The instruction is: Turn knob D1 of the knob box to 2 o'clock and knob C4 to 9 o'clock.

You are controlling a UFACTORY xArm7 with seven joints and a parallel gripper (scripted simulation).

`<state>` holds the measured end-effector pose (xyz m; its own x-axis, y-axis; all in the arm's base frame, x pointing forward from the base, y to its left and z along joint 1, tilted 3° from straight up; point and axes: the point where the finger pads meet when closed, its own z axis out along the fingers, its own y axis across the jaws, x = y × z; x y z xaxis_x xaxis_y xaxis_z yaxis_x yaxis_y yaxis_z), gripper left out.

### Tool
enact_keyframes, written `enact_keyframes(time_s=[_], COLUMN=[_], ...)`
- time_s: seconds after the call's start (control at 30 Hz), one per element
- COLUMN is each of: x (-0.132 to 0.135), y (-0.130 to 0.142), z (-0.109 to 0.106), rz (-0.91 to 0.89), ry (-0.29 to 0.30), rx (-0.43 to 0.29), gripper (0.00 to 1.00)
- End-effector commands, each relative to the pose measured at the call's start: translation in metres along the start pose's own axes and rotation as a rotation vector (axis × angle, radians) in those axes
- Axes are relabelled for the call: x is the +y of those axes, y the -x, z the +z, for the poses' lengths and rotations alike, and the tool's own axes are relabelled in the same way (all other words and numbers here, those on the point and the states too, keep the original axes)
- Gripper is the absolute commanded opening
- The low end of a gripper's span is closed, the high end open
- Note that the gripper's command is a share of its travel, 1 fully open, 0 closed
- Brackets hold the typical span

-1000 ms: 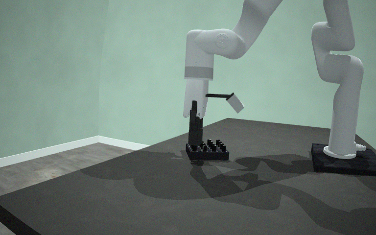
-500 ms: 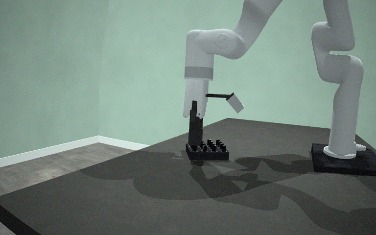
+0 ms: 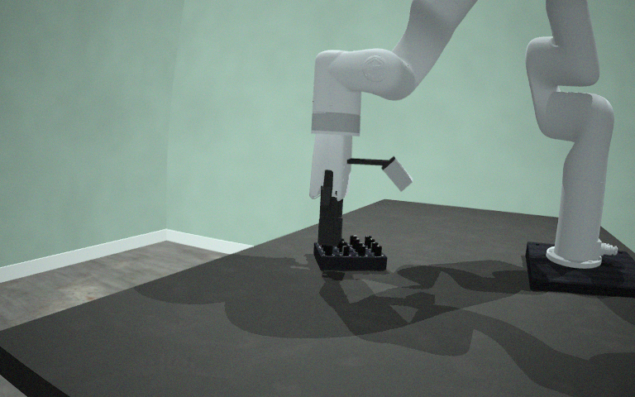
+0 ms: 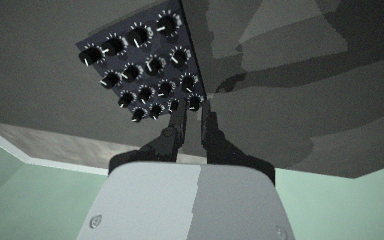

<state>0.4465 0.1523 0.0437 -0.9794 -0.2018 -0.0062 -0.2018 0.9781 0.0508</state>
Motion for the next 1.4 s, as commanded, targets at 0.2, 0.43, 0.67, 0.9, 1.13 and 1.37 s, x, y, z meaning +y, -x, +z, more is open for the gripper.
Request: enact_keyframes(time_s=[0.2,0.43,0.67,0.9,1.13,1.37], x=[0.0,0.0,0.0,0.0,0.0,0.0], y=[0.002,0.002,0.002,0.002,0.002,0.002], z=[-0.001,0.0,0.003,0.008,0.01,0.01], rz=[0.0,0.0,0.0,0.0,0.0,0.0], ry=[0.001,0.001,0.001,0.001,0.001,0.001], rx=[-0.004,-0.004,-0.004,-0.004,-0.004,-0.004], gripper=[0.19,0.19,0.19,0.19,0.19,0.19])
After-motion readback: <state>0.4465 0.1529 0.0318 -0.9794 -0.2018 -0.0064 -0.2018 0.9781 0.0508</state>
